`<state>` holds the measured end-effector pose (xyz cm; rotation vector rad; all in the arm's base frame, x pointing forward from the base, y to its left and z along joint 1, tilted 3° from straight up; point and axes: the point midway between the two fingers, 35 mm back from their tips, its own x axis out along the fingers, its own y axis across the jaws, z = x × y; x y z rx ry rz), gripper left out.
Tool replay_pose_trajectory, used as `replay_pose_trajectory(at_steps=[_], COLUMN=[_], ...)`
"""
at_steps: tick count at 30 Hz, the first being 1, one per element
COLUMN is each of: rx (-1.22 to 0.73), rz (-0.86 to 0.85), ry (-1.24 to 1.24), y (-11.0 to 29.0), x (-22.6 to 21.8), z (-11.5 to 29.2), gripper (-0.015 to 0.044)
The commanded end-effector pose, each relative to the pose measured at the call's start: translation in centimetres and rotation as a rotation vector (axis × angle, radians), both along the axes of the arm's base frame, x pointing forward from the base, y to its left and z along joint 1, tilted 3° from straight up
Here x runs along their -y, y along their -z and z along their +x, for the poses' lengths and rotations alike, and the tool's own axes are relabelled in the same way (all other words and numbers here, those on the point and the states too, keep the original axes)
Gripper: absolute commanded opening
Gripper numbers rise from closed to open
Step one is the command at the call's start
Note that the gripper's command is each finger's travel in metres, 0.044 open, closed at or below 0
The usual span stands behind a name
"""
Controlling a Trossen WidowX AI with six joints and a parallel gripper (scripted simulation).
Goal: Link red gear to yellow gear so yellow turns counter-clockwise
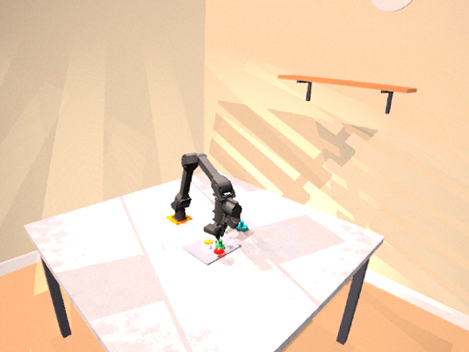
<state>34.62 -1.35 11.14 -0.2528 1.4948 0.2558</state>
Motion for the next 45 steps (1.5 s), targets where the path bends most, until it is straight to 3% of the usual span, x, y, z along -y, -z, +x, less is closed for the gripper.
replay_pose_trajectory(at_steps=[1,6,9,18,22,45], rx=[0.020,0.020,0.013,0.002,0.000,0.000], rz=[0.000,0.000,0.004,0.032,0.038,0.039], ry=[0.007,0.007,0.049,0.323,0.391,0.391], y=[-2.7,-3.2,-2.5,-1.9,-1.3,1.6], x=[0.0,0.0,-2.3,-11.9,-13.1,-13.5], z=[0.0,0.0,-1.3,-11.5,-14.3,-13.8], gripper=[0.0140,0.0140,0.0219,0.0440,0.0440,0.0440])
